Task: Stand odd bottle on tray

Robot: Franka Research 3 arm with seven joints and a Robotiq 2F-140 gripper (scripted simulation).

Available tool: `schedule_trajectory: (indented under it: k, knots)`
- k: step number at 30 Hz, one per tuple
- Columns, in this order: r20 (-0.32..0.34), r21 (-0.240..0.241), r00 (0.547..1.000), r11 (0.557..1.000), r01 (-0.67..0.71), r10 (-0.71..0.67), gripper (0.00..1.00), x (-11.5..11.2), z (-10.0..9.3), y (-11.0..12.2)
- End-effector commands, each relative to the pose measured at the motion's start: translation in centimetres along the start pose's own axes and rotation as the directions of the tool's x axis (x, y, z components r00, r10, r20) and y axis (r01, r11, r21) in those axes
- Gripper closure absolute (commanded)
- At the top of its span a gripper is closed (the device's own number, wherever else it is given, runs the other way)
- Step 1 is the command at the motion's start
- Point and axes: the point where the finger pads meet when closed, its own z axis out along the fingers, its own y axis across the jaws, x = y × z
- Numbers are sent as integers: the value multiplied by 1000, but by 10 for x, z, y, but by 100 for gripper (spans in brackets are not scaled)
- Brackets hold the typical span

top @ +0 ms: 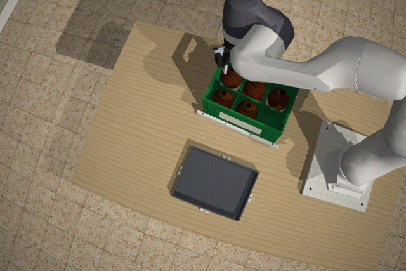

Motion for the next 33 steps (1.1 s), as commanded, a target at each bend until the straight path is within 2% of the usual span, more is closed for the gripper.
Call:
schedule_trajectory:
  k: [1, 33]
  knots:
    - [1, 3, 1000, 1000, 0, 0, 56, 1, 3, 1]
    - [1, 3, 1000, 1000, 0, 0, 56, 1, 34, 1]
